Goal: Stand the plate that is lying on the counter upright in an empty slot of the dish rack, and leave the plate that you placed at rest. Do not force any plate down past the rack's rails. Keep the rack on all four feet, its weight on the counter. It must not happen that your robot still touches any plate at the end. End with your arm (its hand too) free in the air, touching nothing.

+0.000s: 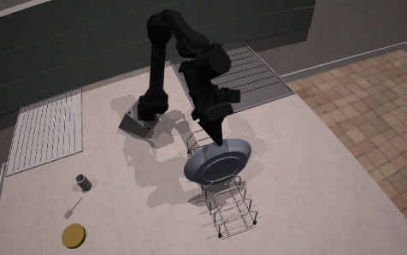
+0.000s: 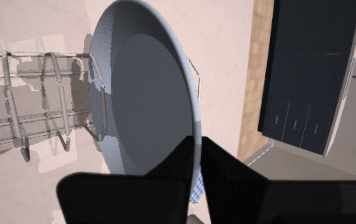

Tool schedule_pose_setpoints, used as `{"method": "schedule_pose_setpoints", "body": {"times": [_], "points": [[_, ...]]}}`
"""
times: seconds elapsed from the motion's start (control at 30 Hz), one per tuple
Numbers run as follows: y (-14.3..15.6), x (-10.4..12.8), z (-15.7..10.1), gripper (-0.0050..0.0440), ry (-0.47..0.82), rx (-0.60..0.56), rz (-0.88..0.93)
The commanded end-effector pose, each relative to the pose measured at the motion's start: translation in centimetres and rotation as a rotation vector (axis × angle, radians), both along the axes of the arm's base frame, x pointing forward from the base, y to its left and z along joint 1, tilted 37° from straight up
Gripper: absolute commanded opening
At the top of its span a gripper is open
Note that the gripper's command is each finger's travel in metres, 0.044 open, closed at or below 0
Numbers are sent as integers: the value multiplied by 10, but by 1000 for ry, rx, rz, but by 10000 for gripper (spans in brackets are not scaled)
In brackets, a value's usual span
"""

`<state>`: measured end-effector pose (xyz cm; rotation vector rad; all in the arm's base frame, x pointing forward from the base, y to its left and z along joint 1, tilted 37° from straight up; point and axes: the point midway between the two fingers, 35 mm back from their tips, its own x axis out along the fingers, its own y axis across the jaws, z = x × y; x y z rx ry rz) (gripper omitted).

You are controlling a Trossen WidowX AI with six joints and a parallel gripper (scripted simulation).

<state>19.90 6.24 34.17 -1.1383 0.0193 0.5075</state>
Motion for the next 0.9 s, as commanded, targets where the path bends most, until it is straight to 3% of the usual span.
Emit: {"method": "schedule_pose_setpoints", "body": {"times": [0.0,0.87], "points": [[0,-1,1,0,-16,3,-8],[8,5,-12,0,-16,4,-8]]}}
